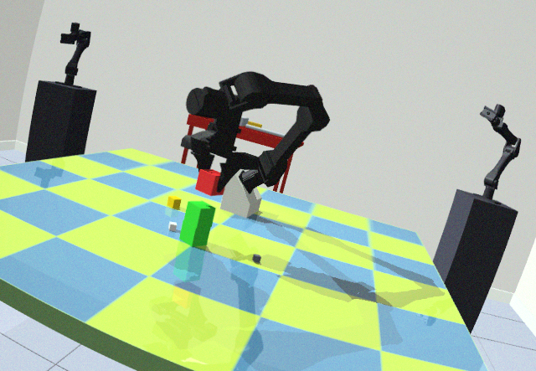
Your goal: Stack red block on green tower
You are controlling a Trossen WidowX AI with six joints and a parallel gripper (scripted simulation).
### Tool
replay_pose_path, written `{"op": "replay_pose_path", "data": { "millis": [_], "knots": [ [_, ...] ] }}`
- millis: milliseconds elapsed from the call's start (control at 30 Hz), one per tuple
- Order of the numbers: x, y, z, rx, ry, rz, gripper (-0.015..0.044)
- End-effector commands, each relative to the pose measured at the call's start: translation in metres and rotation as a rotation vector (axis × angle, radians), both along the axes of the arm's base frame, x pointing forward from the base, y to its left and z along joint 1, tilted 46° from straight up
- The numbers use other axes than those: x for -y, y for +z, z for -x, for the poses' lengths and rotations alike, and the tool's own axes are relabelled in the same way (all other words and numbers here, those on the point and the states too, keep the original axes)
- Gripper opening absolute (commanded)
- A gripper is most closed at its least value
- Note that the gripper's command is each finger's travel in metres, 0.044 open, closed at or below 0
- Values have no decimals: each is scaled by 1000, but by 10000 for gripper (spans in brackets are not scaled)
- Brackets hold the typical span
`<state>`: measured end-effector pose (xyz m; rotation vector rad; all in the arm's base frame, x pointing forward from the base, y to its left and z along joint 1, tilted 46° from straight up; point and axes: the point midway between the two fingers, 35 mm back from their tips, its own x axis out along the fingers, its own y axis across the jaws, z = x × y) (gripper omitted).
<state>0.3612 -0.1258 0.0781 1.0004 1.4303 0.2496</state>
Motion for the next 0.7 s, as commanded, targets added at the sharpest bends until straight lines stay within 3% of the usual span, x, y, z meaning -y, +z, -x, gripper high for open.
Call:
{"op": "replay_pose_path", "data": {
  "millis": [0,667],
  "knots": [
    [4,-6,-12,-5,-4,-9,0],
    [-13,-24,-18,-5,-5,-11,0]
  ]
}}
